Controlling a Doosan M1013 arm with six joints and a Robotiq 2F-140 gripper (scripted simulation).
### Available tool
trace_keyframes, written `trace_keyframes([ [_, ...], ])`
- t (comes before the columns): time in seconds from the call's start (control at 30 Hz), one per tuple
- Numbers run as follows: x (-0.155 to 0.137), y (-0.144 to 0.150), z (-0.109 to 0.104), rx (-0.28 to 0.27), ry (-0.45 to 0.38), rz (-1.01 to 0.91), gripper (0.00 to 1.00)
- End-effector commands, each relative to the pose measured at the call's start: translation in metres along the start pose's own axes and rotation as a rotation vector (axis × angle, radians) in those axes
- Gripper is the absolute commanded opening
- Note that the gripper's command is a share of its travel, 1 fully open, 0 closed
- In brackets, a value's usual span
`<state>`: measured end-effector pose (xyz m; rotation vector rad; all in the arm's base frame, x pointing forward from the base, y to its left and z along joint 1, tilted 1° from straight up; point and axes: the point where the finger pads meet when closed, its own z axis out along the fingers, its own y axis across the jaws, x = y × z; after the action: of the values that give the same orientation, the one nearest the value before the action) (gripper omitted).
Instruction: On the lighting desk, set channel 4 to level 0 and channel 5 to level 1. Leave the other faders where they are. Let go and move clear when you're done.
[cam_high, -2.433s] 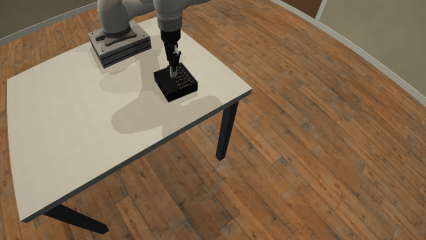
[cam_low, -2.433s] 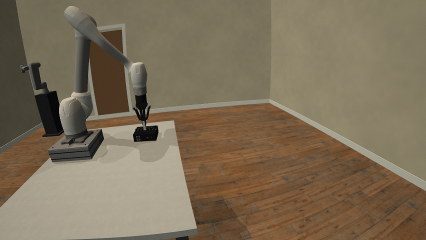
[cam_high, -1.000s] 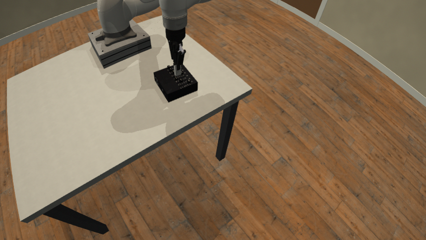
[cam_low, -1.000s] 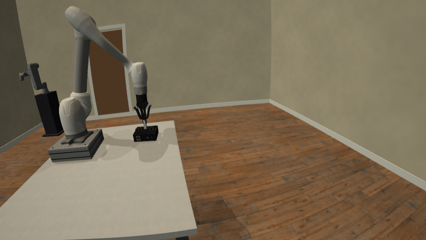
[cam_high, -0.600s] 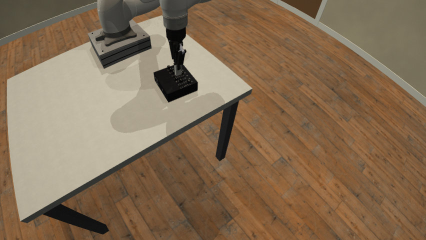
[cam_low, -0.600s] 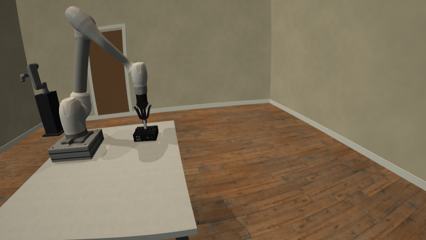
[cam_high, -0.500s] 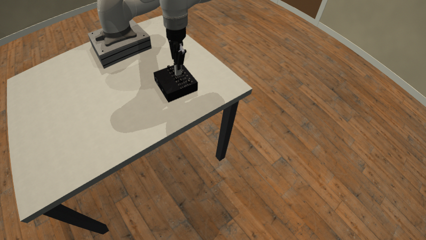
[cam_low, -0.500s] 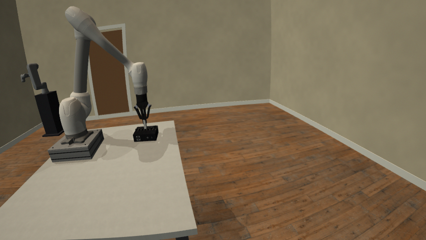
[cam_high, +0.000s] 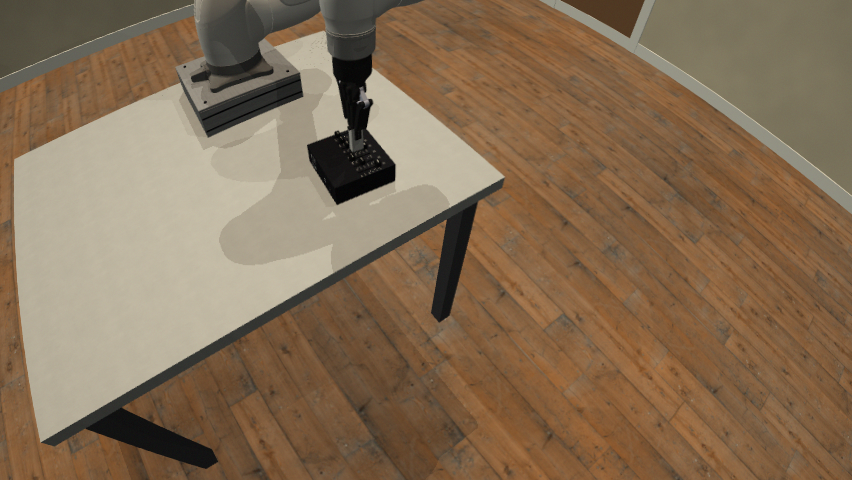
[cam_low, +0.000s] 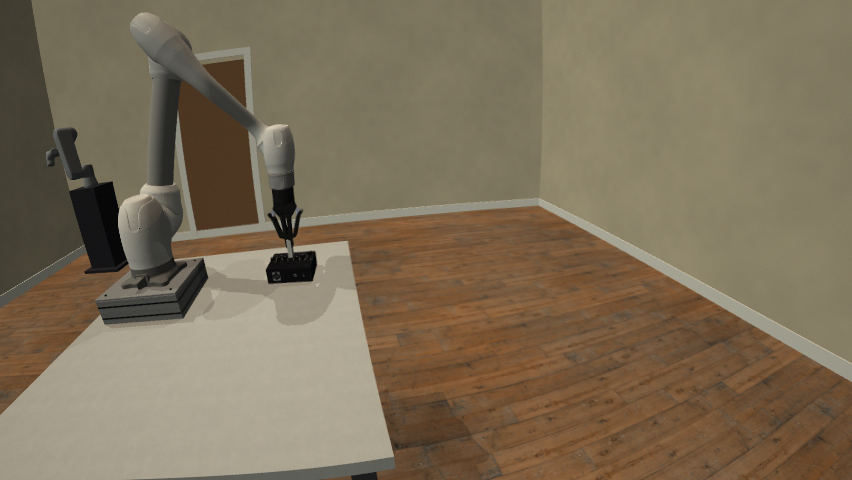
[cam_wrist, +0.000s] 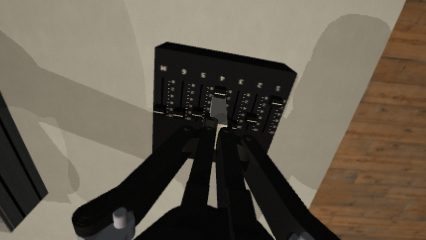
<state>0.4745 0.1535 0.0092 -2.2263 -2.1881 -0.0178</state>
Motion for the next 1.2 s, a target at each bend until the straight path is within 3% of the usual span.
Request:
trace_keyframes([
  [0.0,0.0001,0.0,-0.0001,0.0,0.0,0.0,0.1],
  [1.17,-0.0059,0.0,-0.0059,0.0,0.0,0.0,0.1],
])
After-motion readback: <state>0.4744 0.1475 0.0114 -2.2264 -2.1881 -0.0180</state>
